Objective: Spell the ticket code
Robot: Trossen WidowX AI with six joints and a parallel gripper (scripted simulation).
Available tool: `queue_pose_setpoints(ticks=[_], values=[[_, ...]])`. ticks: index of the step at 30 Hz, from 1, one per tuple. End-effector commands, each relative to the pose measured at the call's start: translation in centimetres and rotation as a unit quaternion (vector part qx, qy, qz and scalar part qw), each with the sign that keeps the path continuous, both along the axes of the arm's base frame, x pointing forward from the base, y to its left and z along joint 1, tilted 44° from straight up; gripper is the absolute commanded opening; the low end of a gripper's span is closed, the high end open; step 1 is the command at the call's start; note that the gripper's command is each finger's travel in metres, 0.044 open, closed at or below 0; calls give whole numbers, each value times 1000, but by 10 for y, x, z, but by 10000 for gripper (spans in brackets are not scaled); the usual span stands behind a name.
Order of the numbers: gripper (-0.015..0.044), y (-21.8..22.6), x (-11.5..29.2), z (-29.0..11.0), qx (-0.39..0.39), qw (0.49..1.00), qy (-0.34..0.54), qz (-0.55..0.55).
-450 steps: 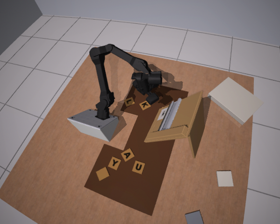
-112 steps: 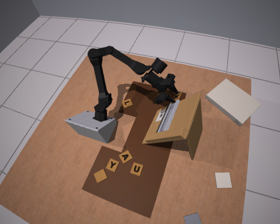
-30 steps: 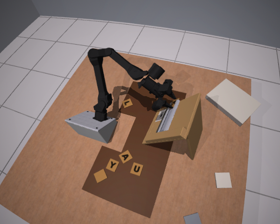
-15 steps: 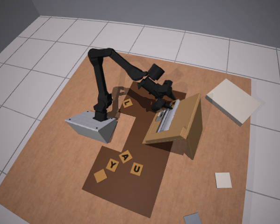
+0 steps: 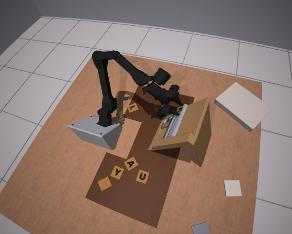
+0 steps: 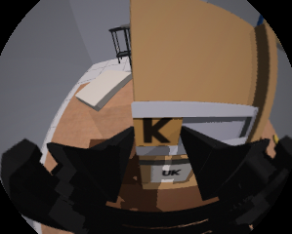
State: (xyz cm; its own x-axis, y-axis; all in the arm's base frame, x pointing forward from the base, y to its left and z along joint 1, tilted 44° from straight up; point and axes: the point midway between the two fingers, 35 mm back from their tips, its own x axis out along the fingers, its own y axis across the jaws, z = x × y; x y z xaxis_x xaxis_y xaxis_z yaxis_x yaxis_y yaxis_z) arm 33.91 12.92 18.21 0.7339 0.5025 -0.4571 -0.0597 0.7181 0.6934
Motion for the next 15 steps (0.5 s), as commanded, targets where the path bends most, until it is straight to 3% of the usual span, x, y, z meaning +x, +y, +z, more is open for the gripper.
queue_pose_setpoints(ticks=[1,15], values=[[0,-3,-1,-5,-2,1000,1,2],[0,-10,0,-13,-2,1000,1,2]])
